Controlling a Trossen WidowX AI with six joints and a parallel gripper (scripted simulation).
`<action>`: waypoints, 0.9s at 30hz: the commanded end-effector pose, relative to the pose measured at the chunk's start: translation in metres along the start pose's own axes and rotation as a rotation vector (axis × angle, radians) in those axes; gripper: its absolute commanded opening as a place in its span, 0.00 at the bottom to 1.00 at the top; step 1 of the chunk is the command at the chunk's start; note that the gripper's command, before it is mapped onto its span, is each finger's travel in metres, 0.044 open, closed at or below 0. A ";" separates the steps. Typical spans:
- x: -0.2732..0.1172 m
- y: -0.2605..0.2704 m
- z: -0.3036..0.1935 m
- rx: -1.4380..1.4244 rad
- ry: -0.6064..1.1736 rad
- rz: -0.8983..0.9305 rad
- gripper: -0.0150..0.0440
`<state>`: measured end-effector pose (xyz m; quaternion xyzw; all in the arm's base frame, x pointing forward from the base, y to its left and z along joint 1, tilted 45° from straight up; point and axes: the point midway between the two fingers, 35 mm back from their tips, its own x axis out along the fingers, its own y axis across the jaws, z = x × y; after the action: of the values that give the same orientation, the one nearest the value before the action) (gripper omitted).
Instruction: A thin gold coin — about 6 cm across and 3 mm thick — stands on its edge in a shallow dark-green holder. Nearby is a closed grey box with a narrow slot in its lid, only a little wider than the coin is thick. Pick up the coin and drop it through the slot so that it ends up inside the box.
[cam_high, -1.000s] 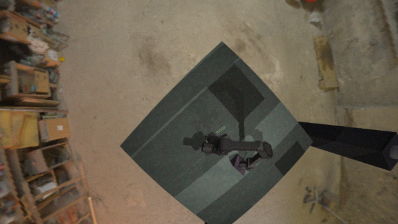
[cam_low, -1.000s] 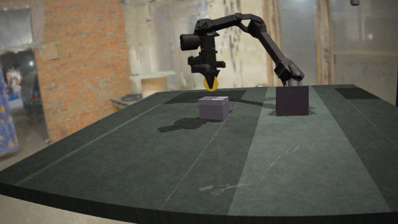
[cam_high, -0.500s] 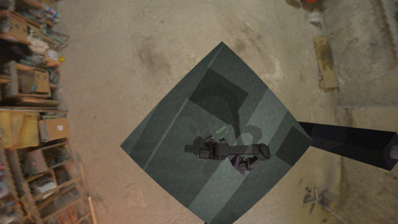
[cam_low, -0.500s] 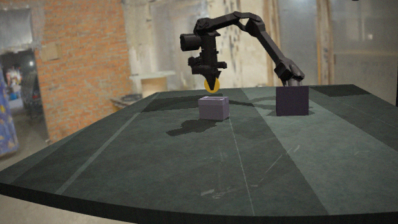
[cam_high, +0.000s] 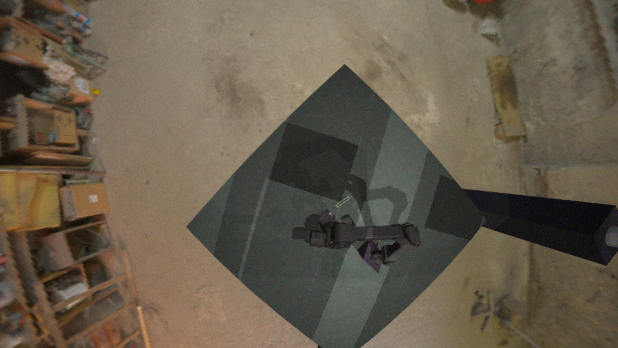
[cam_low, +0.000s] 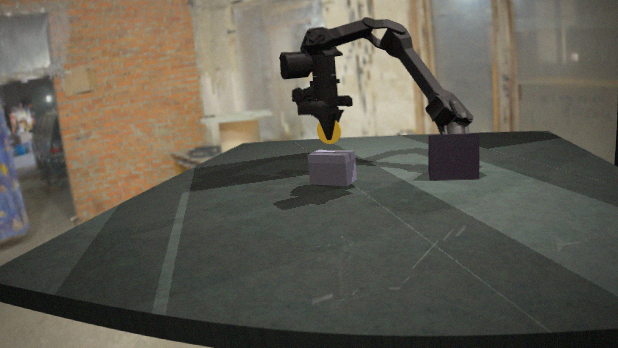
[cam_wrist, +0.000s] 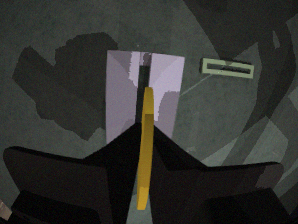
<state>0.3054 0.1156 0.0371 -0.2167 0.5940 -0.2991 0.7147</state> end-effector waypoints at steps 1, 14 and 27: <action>0.001 0.002 -0.003 0.005 0.002 0.000 0.25; 0.001 0.002 -0.002 0.004 -0.002 0.000 0.25; 0.007 0.002 -0.003 -0.002 -0.003 0.000 0.25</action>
<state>0.3040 0.1140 0.0314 -0.2144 0.5929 -0.2989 0.7163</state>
